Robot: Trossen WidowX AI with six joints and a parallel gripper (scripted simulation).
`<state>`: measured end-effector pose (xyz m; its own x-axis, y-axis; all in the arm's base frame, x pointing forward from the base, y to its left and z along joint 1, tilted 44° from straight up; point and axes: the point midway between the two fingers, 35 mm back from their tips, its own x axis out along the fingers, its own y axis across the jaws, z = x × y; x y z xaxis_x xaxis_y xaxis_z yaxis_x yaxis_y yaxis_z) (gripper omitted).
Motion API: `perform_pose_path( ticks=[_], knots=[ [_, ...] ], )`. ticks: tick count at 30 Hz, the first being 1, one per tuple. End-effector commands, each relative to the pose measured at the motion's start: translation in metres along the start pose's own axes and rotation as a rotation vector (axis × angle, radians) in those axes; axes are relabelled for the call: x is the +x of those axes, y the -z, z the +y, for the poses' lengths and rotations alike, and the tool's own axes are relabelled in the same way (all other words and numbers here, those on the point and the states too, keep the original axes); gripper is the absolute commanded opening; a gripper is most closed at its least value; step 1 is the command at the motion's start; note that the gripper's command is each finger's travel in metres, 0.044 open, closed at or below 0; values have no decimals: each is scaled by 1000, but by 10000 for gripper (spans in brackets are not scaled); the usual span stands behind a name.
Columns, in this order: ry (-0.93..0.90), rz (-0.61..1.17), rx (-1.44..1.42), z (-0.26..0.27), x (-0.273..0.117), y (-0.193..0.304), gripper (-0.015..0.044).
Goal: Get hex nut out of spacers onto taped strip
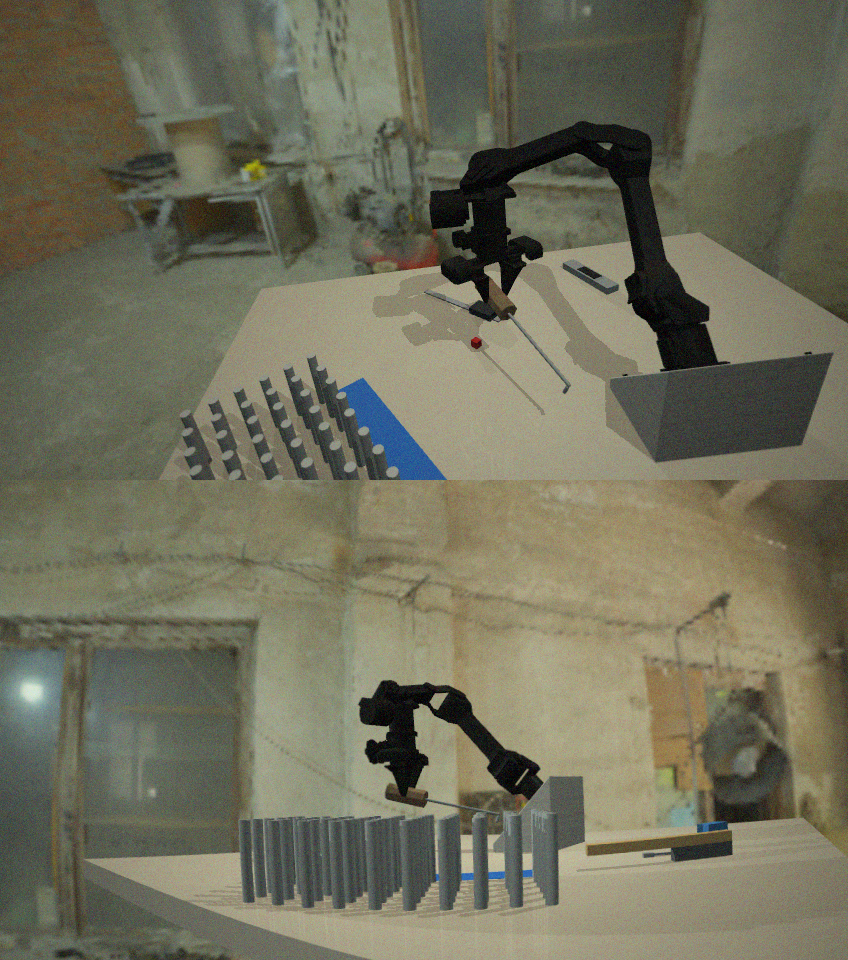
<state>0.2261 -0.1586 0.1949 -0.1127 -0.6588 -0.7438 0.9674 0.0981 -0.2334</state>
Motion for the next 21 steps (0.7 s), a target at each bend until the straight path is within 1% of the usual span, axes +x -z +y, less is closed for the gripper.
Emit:
perform_pose_path(
  ticks=[1, 21],
  knots=[
    [18, -25, -128, -6, -1, -1, 0],
    [164, -116, -793, -31, -2, -13, 0]
  ],
)
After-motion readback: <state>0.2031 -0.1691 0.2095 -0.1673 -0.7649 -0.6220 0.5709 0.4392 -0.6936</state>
